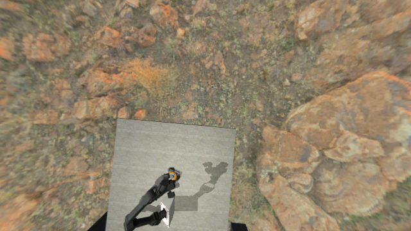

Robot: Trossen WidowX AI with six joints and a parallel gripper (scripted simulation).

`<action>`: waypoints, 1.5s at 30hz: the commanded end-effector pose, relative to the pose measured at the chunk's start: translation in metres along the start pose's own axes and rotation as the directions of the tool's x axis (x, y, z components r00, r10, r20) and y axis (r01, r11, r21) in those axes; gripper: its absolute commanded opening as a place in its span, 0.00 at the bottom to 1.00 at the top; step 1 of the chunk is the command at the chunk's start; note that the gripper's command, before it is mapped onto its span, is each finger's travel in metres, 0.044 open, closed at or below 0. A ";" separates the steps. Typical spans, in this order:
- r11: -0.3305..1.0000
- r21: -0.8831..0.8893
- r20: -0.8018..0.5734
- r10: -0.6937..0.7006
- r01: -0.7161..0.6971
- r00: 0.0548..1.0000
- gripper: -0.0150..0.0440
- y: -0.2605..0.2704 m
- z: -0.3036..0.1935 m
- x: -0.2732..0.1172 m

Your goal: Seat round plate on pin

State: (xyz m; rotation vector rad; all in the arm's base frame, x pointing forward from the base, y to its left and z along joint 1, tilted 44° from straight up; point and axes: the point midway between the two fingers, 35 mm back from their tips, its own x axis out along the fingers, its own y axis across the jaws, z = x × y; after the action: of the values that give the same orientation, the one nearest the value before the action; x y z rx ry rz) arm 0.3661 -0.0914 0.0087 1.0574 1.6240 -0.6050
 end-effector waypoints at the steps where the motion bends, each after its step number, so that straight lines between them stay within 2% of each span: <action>1: 0.876 -0.460 -0.162 0.074 -0.141 0.984 0.25 -0.022 -0.052 0.045; 7: 0.733 -0.636 -0.244 0.104 -0.240 0.964 0.25 -0.037 -0.081 0.066; 10: 0.593 -0.739 -0.304 0.129 -0.319 0.944 0.25 -0.049 -0.106 0.079; 13: 0.474 -0.797 -0.348 0.148 -0.375 0.926 0.25 -0.060 -0.125 0.088; 16: 0.426 -0.814 -0.365 0.155 -0.395 0.918 0.25 -0.064 -0.132 0.092; 28: 0.419 -0.816 -0.367 0.156 -0.398 0.917 0.25 -0.064 -0.131 0.094; 37: 0.419 -0.816 -0.368 0.157 -0.399 0.916 0.25 -0.057 -0.147 0.134; 45: 0.419 -0.815 -0.369 0.157 -0.400 0.916 0.25 -0.056 -0.150 0.137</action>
State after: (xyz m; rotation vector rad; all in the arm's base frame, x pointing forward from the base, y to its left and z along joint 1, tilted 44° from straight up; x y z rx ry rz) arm 0.2364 0.0468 -0.0800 0.5457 1.5730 0.6393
